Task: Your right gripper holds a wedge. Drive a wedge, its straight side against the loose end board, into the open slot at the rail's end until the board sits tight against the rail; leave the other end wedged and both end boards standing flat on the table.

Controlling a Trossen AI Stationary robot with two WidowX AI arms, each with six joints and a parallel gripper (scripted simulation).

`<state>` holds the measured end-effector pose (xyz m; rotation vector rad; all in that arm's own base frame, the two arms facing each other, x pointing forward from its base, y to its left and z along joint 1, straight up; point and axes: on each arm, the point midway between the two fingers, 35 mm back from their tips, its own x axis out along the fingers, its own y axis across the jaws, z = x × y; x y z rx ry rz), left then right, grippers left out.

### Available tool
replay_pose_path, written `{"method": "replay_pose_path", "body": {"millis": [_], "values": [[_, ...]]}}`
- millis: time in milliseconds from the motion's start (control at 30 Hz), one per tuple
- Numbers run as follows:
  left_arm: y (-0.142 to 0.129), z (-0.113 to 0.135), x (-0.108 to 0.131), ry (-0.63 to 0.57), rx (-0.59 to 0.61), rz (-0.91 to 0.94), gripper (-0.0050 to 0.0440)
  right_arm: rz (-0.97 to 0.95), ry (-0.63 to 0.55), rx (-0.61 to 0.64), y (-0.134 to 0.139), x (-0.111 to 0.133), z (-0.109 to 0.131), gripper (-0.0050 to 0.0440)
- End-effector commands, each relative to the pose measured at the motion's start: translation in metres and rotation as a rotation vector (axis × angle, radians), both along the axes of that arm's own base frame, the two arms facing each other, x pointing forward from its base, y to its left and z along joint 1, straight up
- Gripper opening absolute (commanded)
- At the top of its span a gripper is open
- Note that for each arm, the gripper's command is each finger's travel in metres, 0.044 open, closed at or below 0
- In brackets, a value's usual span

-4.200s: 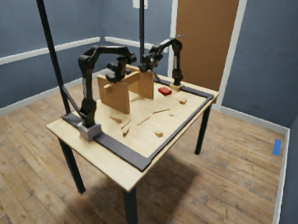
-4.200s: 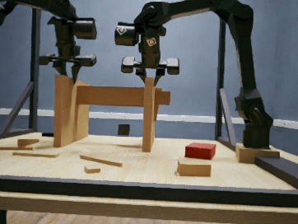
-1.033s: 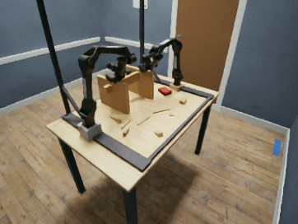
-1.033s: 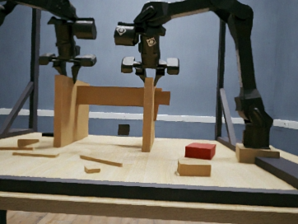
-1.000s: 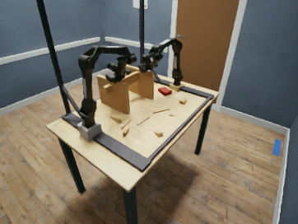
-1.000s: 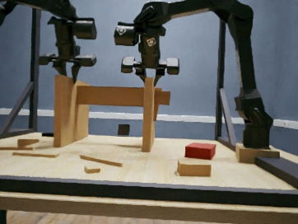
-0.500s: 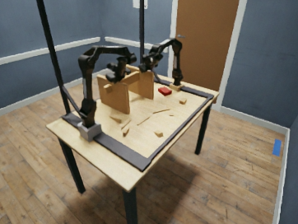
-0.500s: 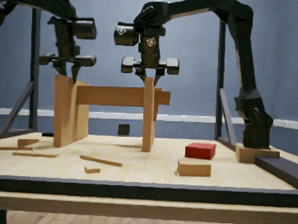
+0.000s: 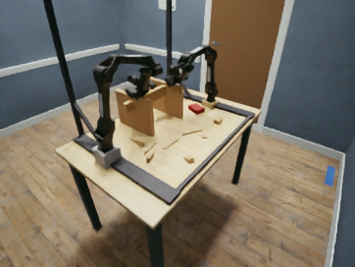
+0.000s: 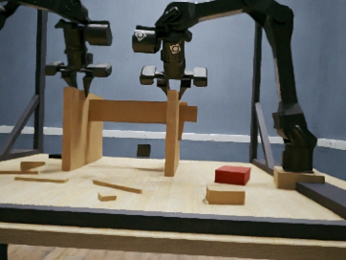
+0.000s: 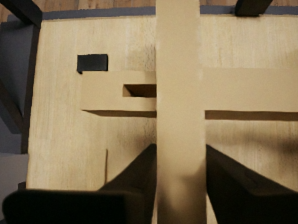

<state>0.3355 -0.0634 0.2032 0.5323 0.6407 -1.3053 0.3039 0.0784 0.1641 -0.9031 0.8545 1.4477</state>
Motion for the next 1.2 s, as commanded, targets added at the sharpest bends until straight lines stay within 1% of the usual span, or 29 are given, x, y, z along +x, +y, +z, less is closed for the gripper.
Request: {"method": "replay_pose_path", "body": {"millis": [0, 200, 1167], "values": [[0.0221, 0.0109, 0.0292, -0.110, 0.037, 0.049, -0.0050, 0.004, -0.018, 0.004, 0.0012, 0.0011, 0.0023, -0.0050], [0.0252, 0.0111, 0.0369, -0.114, 0.039, 0.053, -0.0050, 0.000, -0.021, 0.004, 0.0004, 0.0030, 0.0033, -0.0050], [0.0245, 0.0109, 0.0372, -0.110, 0.038, 0.055, -0.0050, -0.001, -0.019, 0.003, 0.0001, 0.0039, 0.0027, -0.0050]]}}
